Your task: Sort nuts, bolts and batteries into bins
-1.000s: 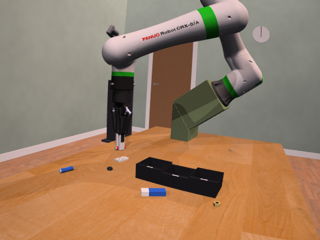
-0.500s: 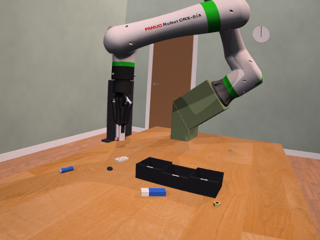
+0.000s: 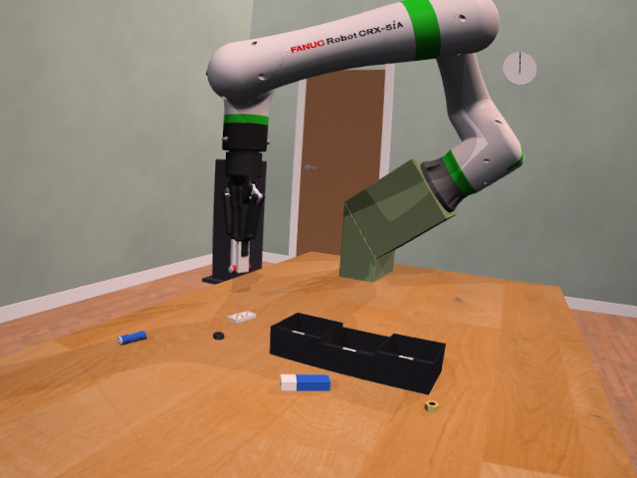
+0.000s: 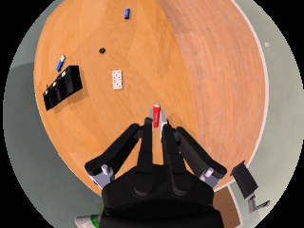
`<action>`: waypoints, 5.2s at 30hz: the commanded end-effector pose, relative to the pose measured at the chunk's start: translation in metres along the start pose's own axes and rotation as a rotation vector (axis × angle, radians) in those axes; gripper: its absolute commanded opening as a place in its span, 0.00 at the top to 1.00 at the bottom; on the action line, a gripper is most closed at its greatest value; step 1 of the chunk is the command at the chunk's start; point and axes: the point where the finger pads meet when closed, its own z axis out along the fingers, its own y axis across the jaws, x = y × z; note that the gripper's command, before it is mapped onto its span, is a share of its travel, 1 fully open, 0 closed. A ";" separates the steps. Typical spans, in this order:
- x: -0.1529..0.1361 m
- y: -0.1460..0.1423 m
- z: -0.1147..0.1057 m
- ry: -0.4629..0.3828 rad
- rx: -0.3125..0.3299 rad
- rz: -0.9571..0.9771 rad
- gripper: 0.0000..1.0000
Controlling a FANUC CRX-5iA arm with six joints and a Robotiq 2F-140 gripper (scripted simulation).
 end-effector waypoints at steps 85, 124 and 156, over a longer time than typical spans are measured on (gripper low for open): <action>0.065 -0.287 -0.007 -0.010 -0.008 -1.003 0.85; 0.065 -0.287 -0.007 0.000 -0.001 -1.894 0.85; 0.065 -0.286 0.027 0.000 -0.001 -1.894 0.85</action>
